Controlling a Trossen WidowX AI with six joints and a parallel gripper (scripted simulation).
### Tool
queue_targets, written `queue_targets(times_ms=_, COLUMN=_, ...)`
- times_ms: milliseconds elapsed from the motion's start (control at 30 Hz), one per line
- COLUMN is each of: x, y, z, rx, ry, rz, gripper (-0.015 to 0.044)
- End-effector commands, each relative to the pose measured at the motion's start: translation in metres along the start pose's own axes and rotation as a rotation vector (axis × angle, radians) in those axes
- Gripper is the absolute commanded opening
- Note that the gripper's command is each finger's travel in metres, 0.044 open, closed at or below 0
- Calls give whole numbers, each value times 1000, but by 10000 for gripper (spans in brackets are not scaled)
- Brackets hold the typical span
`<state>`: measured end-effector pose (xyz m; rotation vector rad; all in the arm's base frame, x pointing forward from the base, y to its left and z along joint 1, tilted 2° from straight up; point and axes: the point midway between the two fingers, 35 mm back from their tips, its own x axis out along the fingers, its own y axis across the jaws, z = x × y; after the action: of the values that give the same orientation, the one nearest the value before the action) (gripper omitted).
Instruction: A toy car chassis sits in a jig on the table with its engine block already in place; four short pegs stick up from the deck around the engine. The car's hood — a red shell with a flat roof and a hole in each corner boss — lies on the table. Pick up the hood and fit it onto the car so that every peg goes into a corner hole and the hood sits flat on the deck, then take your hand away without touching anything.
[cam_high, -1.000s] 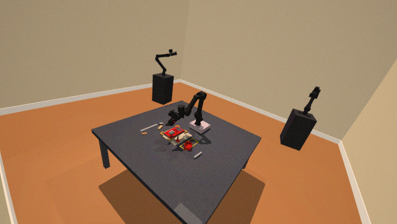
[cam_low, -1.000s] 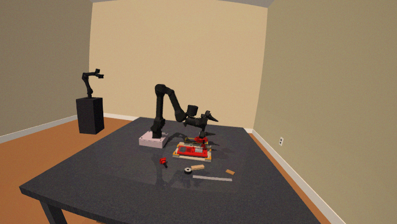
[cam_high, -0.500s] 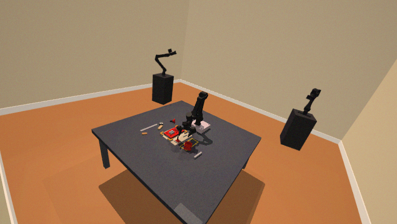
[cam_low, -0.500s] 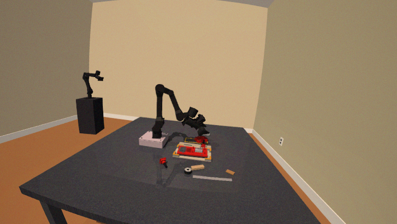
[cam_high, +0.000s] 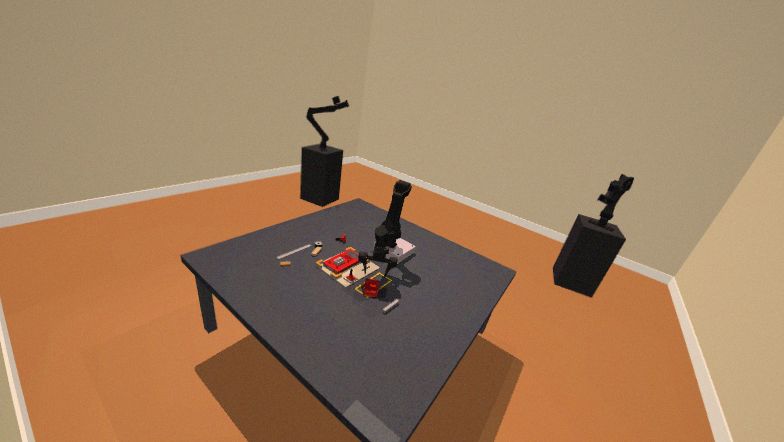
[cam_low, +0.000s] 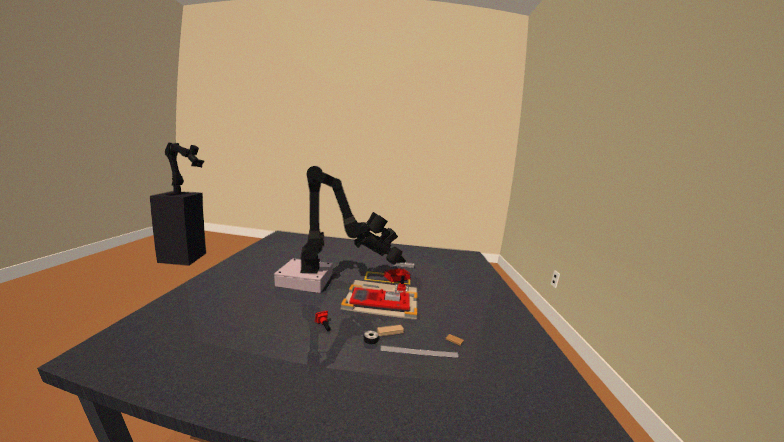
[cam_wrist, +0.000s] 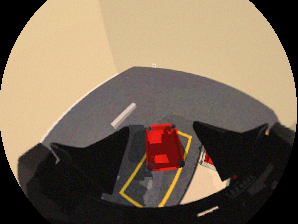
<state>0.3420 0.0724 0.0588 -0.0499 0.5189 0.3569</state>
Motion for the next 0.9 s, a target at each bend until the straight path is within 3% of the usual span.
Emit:
queue_targets(times_ms=0, x=1, y=2, z=-3, rx=-9, ry=7, rz=7, gripper=440)
queue_targets(times_ms=867, x=11, y=-1, z=-17, rx=-10, ry=1, rz=6, gripper=440)
